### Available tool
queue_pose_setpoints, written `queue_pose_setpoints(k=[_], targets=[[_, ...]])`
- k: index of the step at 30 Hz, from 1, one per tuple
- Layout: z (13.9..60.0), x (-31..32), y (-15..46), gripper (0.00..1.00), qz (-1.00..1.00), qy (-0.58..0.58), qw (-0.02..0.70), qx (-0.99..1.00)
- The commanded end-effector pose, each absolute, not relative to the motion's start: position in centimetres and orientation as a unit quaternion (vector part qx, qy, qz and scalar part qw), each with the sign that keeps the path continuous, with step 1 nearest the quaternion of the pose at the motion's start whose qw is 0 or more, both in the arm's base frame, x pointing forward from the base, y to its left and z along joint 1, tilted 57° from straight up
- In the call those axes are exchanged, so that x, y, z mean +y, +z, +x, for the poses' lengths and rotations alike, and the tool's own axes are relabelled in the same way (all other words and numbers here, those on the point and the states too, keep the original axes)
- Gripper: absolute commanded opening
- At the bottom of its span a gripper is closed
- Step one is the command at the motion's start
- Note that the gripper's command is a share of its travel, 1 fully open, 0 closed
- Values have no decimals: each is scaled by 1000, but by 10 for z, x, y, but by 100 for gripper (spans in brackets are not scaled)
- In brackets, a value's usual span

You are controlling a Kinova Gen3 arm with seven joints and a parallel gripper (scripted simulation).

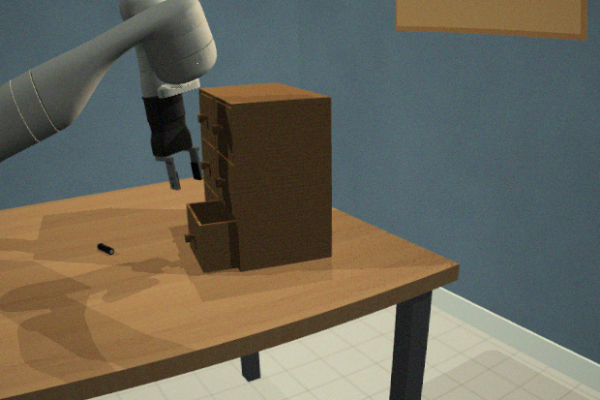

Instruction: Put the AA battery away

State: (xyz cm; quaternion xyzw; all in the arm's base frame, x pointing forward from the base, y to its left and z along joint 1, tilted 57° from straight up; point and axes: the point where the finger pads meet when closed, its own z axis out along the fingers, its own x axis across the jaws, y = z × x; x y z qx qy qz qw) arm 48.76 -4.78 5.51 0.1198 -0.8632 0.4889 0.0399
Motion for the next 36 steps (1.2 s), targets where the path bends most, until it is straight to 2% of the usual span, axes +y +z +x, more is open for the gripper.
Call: queue_pose_setpoints(k=[1, 36], targets=[[488, -46, 56, 100, 117, 489, 37, -864], [476, -32, 61, 100, -8, 495, -24, -868]])
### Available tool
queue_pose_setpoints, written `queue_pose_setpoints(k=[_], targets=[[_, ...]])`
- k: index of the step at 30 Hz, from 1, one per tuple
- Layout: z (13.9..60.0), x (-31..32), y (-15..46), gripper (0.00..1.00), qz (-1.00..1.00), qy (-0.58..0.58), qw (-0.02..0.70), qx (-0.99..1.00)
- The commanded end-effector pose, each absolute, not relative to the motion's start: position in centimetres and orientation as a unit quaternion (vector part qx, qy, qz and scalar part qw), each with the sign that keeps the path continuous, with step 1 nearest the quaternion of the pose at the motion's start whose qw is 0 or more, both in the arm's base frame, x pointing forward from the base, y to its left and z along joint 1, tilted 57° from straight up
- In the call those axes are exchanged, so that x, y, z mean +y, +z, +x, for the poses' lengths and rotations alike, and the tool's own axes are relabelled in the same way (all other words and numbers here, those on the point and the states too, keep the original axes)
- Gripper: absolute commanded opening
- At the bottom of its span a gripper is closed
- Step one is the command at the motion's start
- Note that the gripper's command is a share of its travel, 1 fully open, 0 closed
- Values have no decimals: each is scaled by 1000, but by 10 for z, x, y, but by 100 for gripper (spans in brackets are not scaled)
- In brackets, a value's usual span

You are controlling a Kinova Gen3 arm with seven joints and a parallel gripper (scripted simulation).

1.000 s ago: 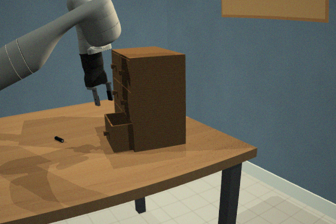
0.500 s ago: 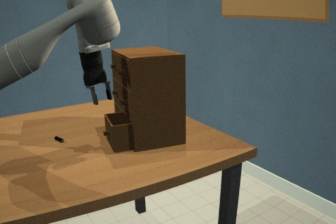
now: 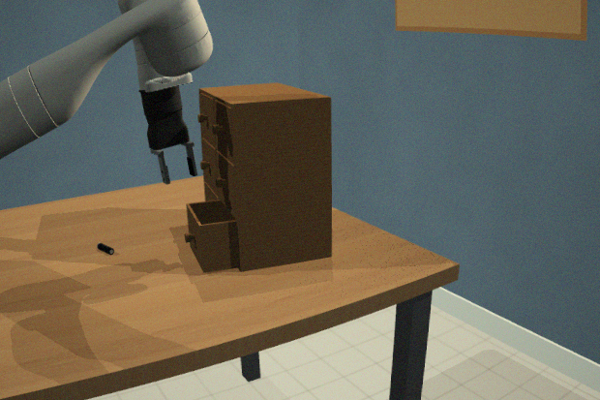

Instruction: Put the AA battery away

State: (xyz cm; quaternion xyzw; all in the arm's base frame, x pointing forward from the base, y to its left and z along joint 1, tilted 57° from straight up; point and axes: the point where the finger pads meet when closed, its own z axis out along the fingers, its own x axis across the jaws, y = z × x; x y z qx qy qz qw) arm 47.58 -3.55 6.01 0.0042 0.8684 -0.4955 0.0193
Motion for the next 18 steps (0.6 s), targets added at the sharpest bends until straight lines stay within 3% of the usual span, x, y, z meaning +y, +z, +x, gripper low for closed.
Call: queue_pose_setpoints(k=[1, 18], targets=[[476, -32, 61, 100, 14, -495, 27, 868], [466, -21, 65, 100, 113, -493, 74, 860]])
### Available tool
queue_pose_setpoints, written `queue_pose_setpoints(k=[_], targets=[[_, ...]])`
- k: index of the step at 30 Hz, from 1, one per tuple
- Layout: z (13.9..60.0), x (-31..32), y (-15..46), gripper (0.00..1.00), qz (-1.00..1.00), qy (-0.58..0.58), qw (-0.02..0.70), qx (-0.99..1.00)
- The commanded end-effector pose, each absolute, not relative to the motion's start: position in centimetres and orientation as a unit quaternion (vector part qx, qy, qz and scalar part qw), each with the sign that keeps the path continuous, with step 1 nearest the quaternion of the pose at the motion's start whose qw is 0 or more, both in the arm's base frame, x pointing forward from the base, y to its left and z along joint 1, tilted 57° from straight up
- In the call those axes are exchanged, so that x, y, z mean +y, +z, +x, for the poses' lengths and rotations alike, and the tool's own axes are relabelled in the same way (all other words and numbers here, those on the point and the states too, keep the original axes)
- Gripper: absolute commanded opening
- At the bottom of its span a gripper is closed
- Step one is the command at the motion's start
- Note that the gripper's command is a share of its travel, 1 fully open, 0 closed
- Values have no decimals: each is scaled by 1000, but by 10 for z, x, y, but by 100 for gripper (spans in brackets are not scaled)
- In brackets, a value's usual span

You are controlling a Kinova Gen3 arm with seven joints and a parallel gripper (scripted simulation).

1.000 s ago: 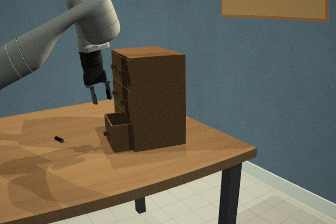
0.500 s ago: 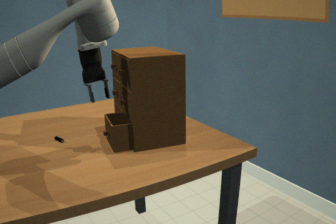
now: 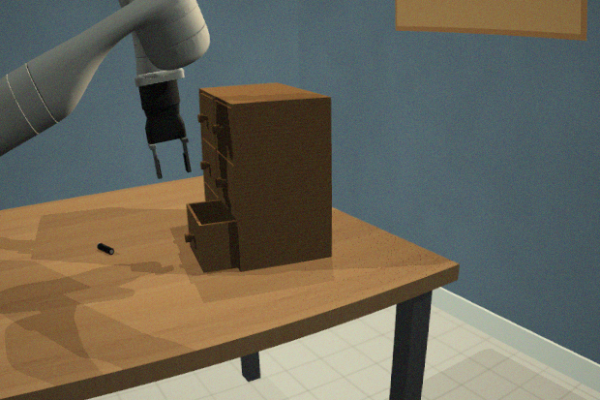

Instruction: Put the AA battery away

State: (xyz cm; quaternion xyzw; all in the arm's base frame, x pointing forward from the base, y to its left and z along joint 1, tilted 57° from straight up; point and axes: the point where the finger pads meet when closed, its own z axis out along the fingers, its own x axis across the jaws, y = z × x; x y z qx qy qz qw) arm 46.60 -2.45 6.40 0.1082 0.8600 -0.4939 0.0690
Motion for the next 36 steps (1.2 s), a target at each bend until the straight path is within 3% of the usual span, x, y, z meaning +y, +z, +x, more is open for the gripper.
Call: queue_pose_setpoints(k=[1, 36], targets=[[466, -20, 65, 100, 121, -492, 78, 858], [442, 7, 75, 100, 361, -459, 193, 788]])
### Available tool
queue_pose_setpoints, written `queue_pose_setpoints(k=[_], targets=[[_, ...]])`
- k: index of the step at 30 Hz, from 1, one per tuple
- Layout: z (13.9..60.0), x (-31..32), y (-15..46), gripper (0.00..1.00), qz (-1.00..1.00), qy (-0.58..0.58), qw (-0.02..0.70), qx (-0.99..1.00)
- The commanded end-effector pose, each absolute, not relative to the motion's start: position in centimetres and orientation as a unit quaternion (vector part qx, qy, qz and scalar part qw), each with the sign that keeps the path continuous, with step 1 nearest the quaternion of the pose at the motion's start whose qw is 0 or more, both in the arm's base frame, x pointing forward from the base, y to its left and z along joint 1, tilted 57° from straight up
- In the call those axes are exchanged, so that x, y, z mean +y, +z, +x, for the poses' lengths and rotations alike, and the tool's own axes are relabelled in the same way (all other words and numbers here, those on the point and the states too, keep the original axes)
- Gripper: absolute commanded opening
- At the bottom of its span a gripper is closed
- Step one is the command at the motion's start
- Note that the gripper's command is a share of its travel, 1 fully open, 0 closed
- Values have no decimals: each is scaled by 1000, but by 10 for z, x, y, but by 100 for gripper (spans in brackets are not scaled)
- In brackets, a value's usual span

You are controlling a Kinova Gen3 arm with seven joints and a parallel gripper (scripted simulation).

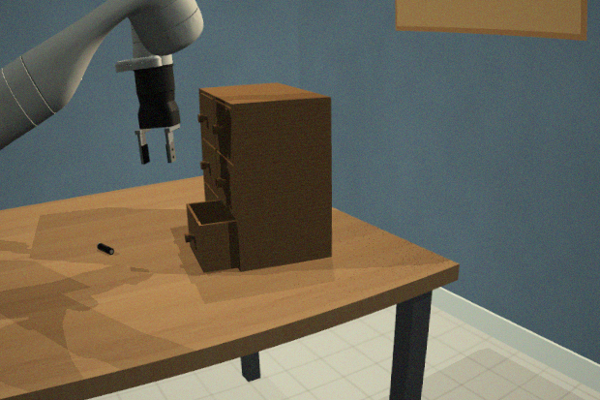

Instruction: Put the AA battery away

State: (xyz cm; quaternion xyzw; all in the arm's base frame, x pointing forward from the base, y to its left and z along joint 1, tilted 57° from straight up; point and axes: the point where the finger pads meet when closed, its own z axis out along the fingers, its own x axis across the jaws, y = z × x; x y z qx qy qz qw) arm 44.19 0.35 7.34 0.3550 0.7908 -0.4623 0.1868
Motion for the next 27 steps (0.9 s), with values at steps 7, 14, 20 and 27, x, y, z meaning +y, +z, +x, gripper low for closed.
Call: queue_pose_setpoints(k=[7, 14, 20, 27], targets=[[438, 11, 77, 100, 399, -450, 210, 771], [433, 18, 79, 100, 448, -436, 234, 744], [430, 22, 81, 100, 481, -426, 249, 724], [425, 27, 83, 100, 518, -413, 267, 700]])
